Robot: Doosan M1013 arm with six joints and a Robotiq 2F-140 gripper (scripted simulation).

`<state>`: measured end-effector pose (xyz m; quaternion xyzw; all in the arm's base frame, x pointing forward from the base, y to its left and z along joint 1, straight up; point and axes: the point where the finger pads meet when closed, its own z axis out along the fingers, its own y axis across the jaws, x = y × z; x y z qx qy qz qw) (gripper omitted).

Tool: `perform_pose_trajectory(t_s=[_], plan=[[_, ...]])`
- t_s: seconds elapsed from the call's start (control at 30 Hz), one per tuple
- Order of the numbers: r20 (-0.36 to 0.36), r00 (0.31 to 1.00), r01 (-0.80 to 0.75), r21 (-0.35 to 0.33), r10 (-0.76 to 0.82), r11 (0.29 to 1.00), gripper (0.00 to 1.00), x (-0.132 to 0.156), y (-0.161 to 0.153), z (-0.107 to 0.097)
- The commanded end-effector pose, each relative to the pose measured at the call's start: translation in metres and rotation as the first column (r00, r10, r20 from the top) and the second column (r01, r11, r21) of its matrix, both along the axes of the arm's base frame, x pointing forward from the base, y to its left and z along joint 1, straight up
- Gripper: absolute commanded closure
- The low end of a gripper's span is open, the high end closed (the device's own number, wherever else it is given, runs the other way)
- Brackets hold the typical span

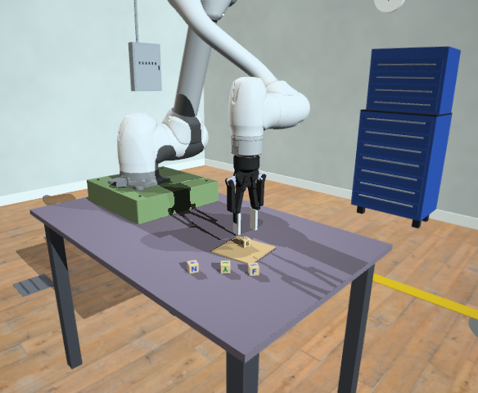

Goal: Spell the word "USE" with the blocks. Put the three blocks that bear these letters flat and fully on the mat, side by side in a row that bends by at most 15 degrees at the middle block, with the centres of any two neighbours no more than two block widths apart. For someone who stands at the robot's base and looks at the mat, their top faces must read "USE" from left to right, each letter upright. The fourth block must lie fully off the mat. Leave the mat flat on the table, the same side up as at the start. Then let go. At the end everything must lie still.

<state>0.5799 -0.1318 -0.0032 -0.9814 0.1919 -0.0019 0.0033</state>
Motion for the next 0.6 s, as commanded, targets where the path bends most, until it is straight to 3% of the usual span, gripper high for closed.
perform_pose_trajectory(t_s=[0.0,0.57], plan=[[0.0,1.0,0.0,0.0,0.0,1.0,0.63,0.0,0.0,-0.003],[0.0,1.0,0.0,0.0,0.0,1.0,0.63,0.0,0.0,-0.014]])
